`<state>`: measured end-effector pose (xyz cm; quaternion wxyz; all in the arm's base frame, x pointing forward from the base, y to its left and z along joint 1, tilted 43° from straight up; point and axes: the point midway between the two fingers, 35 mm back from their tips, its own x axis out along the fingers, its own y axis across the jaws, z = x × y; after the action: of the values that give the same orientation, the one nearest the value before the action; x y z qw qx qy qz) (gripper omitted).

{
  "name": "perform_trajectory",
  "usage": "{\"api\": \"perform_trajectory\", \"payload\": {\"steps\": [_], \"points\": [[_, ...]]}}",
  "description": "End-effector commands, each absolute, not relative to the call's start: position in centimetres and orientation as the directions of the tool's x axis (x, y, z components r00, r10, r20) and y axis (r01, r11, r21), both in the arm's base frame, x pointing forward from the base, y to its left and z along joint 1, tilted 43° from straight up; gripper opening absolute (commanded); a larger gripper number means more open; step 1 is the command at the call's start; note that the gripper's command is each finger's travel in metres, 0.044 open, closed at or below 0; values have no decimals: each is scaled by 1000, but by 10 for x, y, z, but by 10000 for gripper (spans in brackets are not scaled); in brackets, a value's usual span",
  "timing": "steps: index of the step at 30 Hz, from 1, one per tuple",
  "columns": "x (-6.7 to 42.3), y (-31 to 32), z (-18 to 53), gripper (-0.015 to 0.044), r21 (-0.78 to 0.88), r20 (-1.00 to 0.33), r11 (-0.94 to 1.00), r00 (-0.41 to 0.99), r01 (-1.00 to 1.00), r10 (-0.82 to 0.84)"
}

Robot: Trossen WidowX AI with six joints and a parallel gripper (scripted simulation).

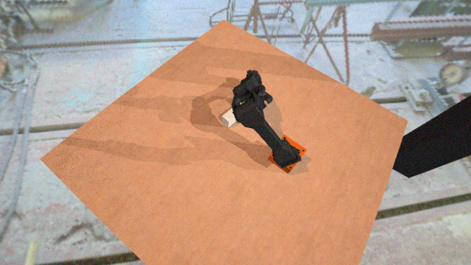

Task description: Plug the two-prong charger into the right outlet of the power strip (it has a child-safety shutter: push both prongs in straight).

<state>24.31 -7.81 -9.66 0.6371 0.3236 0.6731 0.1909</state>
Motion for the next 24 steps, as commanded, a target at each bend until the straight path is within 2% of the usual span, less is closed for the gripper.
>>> {"api": "perform_trajectory", "payload": {"steps": [1, 24], "points": [[245, -79, -96, 0, 671, -733, 715, 25, 197, 680], [248, -79, -96, 0, 671, -733, 715, 25, 197, 680]]}}
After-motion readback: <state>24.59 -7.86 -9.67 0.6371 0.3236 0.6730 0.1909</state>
